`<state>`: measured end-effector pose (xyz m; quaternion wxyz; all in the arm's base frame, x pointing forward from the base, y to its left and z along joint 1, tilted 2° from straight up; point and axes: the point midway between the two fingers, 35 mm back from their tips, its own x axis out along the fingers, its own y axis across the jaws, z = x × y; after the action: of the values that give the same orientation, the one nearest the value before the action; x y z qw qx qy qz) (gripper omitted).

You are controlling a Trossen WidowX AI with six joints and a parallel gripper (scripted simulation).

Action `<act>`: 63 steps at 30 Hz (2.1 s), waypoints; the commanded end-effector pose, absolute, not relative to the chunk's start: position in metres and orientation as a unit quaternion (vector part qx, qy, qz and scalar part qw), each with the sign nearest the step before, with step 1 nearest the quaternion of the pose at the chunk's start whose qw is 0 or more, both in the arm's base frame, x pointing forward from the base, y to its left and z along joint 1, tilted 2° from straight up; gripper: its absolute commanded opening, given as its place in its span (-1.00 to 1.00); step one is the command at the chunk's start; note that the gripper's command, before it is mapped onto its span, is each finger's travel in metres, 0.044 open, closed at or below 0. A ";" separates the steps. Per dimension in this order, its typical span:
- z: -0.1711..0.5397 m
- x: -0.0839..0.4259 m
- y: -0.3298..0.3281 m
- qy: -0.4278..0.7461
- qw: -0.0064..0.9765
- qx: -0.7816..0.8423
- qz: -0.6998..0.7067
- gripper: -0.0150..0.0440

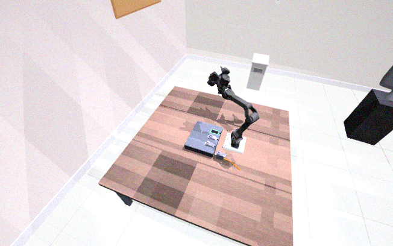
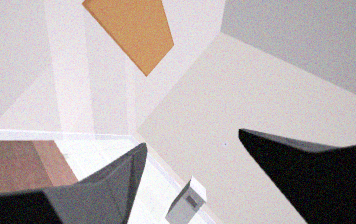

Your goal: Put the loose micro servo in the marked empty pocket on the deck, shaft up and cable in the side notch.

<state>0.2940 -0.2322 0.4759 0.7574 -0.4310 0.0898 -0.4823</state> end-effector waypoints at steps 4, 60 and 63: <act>0.436 0.337 -0.188 0.088 0.837 -0.380 -0.384 1.00; 0.130 0.168 0.185 0.595 0.795 0.004 0.113 1.00; 0.120 0.138 0.183 0.634 0.768 -0.002 0.096 1.00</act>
<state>0.1759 0.1853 0.1345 0.8034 0.0047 0.5837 0.1173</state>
